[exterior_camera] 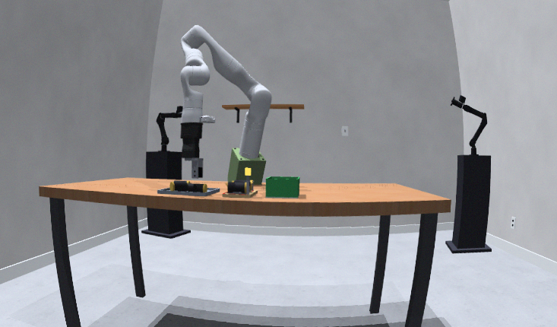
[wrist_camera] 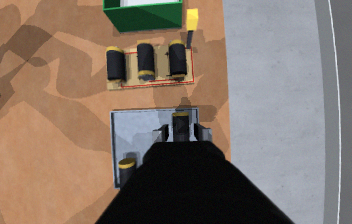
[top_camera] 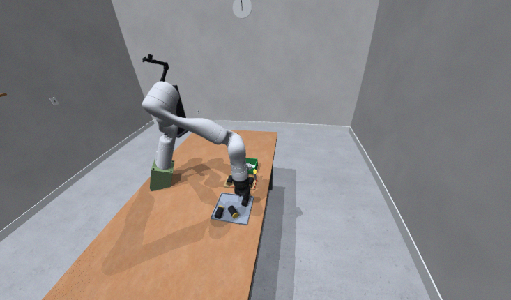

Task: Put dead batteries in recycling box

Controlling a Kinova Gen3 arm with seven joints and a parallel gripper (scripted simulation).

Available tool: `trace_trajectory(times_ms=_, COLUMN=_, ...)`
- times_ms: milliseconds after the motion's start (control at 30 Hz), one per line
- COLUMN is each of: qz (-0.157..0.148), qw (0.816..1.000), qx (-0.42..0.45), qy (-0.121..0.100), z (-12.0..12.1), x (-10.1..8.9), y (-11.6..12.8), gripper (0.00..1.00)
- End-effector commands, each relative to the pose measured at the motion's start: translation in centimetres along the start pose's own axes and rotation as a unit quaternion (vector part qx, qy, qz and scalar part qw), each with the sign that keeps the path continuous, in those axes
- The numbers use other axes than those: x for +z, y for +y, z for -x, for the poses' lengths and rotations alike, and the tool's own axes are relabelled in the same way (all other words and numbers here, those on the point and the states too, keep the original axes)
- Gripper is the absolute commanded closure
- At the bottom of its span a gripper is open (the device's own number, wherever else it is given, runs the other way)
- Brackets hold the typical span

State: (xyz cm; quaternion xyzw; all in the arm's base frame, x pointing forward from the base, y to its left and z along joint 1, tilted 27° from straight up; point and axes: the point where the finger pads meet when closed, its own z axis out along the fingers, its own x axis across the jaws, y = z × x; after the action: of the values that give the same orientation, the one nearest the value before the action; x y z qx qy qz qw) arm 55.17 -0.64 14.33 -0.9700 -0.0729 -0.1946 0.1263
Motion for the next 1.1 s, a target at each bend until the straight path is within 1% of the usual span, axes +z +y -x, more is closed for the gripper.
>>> trace_trajectory(times_ms=0, qz=0.0, qw=1.0, qx=0.0, qy=0.001, z=-0.1, x=-0.1, y=0.0, gripper=0.1)
trace_trajectory(times_ms=700, qz=0.0, qw=1.0, qx=0.0, qy=0.001, z=-0.1, x=0.0, y=0.0, gripper=0.1)
trace_trajectory(times_ms=800, qz=0.0, qw=1.0, qx=0.0, qy=0.001, z=-0.1, x=0.8, y=0.0, gripper=0.1)
trace_trajectory(times_ms=967, qz=0.0, qw=1.0, qx=0.0, qy=0.001, z=-0.1, x=2.9, y=0.0, gripper=0.1)
trace_trajectory(times_ms=1067, qz=0.0, qw=1.0, qx=0.0, qy=0.001, z=-0.1, x=3.2, y=0.0, gripper=0.1)
